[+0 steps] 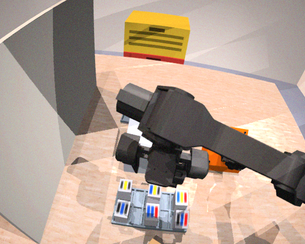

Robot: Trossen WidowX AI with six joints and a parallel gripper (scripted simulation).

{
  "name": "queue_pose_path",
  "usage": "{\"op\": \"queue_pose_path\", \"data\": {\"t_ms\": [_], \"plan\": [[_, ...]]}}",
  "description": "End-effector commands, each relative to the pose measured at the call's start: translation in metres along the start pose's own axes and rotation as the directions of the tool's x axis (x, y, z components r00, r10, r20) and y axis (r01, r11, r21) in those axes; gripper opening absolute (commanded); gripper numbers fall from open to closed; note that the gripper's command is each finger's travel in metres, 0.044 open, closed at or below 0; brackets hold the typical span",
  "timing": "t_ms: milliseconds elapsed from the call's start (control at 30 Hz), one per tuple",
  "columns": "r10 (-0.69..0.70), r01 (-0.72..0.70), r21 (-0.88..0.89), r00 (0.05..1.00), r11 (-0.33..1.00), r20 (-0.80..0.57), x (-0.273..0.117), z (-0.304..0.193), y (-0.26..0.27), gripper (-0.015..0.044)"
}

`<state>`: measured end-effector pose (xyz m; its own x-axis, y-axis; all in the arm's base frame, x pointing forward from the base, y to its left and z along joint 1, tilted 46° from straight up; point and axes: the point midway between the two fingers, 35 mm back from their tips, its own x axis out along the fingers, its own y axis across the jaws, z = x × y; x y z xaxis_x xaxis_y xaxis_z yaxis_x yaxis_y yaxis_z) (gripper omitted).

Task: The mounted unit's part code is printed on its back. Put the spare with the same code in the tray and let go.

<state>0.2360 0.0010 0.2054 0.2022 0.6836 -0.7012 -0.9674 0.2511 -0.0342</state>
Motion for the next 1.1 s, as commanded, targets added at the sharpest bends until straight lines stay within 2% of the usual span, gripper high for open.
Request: {"op": "queue_pose_path", "data": {"t_ms": [0,133,300,333,1067], "plan": [[0.027,-0.027,-0.067,1.0,0.997,0.002,0.004,0.001,0.013,0.044],[0.027,-0.027,-0.067,1.0,0.997,0.002,0.004,0.001,0.013,0.044],[0.059,-0.059,-0.043,0.998,0.997,0.011,0.034,-0.002,0.009,0.0309],[0.068,-0.067,-0.037,0.998,0.997,0.013,0.041,-0.002,0.009,0.03],[0.07,-0.07,-0.035,0.997,0.997,0.009,0.061,-0.004,0.007,0.03]]}}
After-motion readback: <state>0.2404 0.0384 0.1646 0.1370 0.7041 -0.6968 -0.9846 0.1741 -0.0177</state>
